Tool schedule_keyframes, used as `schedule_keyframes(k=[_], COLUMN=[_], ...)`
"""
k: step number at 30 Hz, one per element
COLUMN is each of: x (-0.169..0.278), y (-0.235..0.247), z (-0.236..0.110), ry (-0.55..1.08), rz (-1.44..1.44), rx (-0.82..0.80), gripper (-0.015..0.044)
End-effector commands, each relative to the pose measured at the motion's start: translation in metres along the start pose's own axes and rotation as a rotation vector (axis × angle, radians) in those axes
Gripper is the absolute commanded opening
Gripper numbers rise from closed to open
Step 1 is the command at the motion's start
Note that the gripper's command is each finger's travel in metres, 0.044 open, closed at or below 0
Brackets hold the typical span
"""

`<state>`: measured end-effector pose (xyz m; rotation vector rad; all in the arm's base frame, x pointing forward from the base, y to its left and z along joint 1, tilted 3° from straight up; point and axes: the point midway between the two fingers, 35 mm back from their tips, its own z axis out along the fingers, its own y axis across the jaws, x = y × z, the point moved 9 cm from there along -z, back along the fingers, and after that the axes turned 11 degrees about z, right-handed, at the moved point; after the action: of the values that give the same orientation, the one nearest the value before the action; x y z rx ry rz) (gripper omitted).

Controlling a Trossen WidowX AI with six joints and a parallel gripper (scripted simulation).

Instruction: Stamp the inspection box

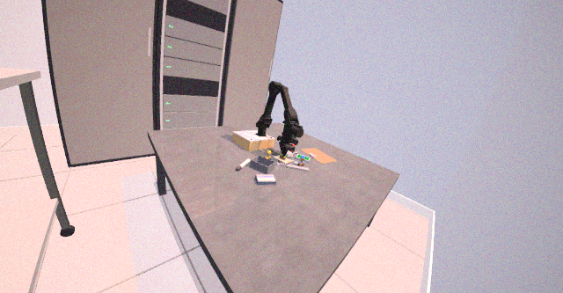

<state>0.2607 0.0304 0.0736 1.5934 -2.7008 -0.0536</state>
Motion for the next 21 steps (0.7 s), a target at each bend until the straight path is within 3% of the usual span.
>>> schedule_keyframes(k=[1,21], x=[-0.0006,-0.0007], y=[-0.0004,-0.0005], z=[0.0012,-0.0039], ry=[-0.005,-0.005], rz=[-0.004,-0.004], rx=[0.001,0.001], gripper=[0.0000,0.0000])
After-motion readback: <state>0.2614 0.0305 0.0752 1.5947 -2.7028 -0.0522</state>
